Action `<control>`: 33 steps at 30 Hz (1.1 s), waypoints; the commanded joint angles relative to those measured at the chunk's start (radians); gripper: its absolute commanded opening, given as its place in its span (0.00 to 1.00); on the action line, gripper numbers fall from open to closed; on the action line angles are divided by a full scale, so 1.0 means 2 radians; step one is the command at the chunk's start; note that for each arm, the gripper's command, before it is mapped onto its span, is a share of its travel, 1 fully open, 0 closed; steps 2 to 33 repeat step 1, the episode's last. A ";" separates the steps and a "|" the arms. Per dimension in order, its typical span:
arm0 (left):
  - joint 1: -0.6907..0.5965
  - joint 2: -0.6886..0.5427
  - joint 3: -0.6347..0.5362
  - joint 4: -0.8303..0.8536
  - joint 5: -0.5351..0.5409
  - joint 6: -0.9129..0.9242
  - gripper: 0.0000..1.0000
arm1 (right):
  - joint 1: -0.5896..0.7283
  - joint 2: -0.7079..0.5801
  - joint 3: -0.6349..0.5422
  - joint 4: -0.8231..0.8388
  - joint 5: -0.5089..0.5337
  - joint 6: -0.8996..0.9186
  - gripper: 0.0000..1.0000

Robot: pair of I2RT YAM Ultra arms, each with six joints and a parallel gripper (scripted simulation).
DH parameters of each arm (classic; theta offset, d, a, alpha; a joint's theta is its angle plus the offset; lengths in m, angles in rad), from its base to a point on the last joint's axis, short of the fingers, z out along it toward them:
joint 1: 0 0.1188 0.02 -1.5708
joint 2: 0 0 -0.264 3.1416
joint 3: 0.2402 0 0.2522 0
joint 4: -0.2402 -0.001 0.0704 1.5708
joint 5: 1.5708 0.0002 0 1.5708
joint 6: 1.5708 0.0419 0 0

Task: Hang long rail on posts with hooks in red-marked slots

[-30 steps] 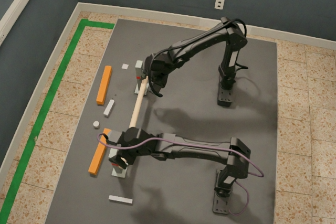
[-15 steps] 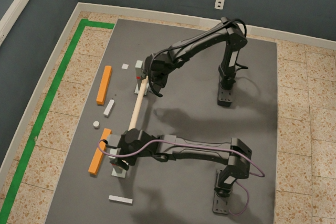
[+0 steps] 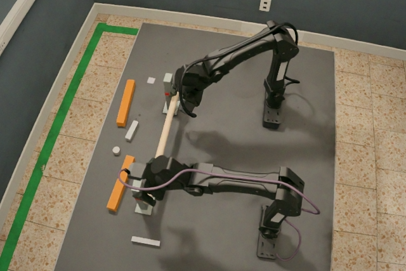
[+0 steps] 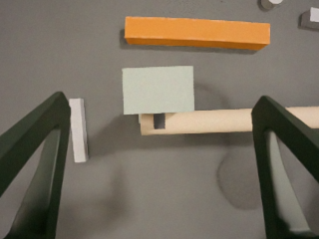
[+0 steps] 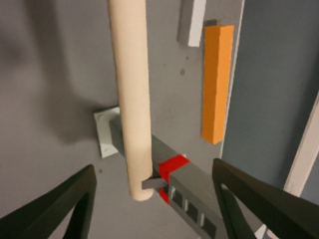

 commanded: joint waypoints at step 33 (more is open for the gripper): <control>0.003 -0.016 -0.002 0.015 -0.003 -0.004 1.00 | 0.001 -0.003 0.008 0.001 0.000 0.003 0.74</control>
